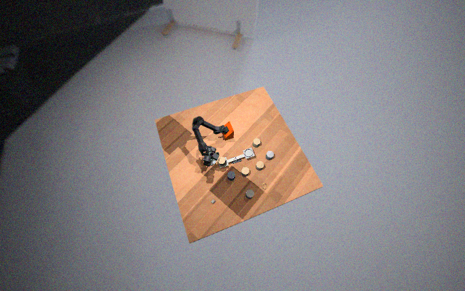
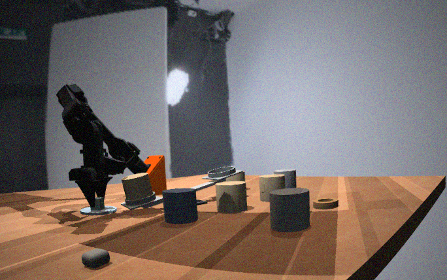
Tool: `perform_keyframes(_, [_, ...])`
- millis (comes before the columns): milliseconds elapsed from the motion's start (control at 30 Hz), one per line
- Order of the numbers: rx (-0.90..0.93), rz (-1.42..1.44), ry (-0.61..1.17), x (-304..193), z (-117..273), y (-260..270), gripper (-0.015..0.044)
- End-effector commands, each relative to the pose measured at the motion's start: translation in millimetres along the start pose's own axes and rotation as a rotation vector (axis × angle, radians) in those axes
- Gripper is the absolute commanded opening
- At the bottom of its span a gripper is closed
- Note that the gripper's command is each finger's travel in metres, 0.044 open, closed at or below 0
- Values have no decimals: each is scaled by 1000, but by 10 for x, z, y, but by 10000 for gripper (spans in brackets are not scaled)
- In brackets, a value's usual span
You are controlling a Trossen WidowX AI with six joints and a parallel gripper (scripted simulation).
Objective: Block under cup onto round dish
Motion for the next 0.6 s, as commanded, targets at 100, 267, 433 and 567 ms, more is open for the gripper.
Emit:
perform_keyframes(100, [-9,-15,-9,14,15,-17,440])
perform_keyframes(267, [-45,-72,-53,83,129,-83,440])
perform_keyframes(433, [-20,-43,-37,69,296,-45,440])
perform_keyframes(567, [8,4,-4,6,568,11,440])
Point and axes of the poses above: the point midway between the two fingers, 35 mm back from their tips, its own z axis back along the fingers, its own y axis across the jaws, x = y × z, the point moved 1 cm from there along z, back along the fingers, and after that the axes turned 15 degrees about -z, right-handed, at the moved point
